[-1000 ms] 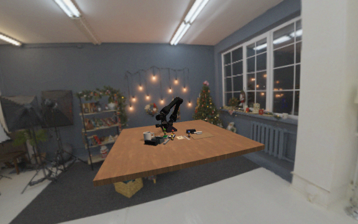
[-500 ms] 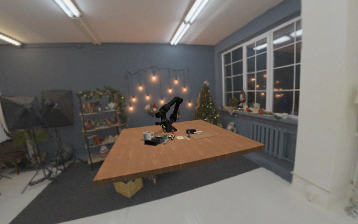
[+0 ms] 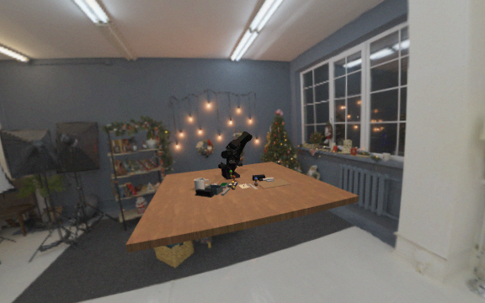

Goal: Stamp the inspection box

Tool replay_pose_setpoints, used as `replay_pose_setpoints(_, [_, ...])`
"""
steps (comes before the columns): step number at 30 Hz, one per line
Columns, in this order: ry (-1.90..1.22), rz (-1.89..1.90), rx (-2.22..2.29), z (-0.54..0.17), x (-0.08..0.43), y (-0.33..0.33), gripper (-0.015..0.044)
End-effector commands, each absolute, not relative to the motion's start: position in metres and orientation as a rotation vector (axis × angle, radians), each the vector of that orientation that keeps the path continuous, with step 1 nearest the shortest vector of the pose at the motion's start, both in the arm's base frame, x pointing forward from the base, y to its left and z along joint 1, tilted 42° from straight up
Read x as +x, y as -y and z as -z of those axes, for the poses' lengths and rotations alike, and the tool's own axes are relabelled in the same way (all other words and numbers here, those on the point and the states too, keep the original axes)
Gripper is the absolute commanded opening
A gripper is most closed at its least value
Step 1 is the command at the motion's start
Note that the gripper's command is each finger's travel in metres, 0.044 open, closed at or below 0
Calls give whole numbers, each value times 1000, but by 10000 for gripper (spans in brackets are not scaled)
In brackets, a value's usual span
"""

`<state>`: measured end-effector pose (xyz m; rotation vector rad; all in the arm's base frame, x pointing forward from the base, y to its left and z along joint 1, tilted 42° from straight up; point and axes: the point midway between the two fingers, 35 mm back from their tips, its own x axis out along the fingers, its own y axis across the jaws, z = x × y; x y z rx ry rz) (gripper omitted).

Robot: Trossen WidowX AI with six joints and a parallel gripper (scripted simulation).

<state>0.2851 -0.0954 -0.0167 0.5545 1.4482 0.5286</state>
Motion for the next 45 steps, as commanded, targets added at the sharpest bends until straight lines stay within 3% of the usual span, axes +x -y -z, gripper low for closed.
replay_pose_setpoints(1, [-1430, -550, 531, 2, 300, 82, 0])
replay_pose_setpoints(13, [-1381, -652, 453, -47, 334, 23, 0])
replay_pose_setpoints(45, [-1381, -652, 454, -34, 337, 10, 0])
